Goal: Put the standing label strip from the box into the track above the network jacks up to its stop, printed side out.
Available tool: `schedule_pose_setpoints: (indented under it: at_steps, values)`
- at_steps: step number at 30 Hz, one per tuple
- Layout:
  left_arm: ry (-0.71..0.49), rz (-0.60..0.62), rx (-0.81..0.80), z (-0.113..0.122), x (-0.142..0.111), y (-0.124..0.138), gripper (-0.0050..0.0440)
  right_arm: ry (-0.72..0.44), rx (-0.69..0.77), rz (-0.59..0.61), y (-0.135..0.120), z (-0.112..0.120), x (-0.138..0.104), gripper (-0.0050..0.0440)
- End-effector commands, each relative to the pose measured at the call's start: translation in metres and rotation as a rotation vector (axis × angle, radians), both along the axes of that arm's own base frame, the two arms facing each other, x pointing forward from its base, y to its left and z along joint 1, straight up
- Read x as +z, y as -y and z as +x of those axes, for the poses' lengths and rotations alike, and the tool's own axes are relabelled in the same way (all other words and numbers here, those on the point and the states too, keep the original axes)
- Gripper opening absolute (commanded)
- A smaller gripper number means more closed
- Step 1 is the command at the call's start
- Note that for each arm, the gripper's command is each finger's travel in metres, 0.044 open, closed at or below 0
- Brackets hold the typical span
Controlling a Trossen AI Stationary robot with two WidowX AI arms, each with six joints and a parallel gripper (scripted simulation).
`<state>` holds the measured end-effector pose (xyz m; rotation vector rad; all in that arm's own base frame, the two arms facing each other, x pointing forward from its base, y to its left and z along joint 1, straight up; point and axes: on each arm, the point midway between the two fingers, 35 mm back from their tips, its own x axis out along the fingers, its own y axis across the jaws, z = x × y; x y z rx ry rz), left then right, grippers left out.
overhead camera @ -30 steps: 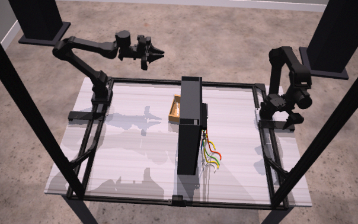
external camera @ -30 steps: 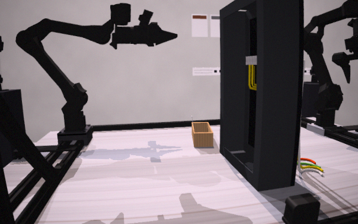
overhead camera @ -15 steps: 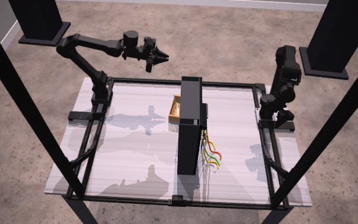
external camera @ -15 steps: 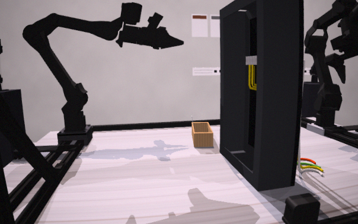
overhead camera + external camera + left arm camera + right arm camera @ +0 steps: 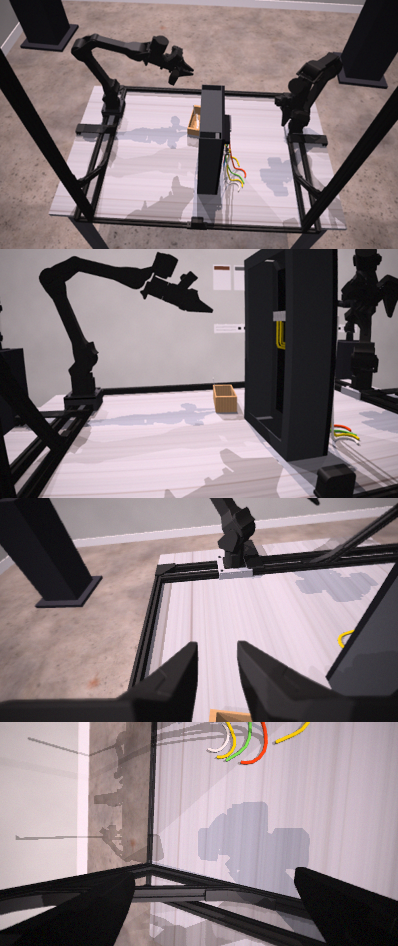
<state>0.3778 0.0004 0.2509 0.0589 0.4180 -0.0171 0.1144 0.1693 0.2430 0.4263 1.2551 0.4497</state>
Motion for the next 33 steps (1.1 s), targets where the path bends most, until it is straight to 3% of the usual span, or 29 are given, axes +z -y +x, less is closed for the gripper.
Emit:
schedule_pose_setpoints:
  at_steps: [1, 11, 13, 18, 28, 30, 33]
  values:
    - [-0.053, 0.01, -0.005, 0.01, 0.0, -0.001, 0.01, 0.04, -0.048, 0.096, 0.011, 0.02, 0.011, 0.044]
    - [-0.252, 0.029, -0.021, 0.026, -0.033, -0.002, 0.01, 0.261, -0.193, 0.246, 0.052, 0.062, 0.043, 0.044]
    - [-0.252, 0.029, -0.021, 0.026, -0.033, -0.002, 0.01, 0.261, -0.193, 0.246, 0.052, 0.062, 0.043, 0.044]
    - [-0.362, 0.038, -0.032, 0.033, -0.052, -0.002, 0.01, 0.425, -0.27, 0.273, 0.082, 0.077, 0.062, 0.044]
    - [-0.544, 0.048, -0.052, 0.039, -0.083, -0.001, 0.01, 0.723, -0.372, 0.216, 0.132, 0.084, 0.092, 0.044]
    - [-0.544, 0.048, -0.052, 0.039, -0.083, -0.001, 0.01, 0.723, -0.372, 0.216, 0.132, 0.084, 0.092, 0.044]
    - [-0.603, 0.05, -0.059, 0.04, -0.093, -0.001, 0.01, 0.818, -0.403, 0.168, 0.147, 0.082, 0.1, 0.044]
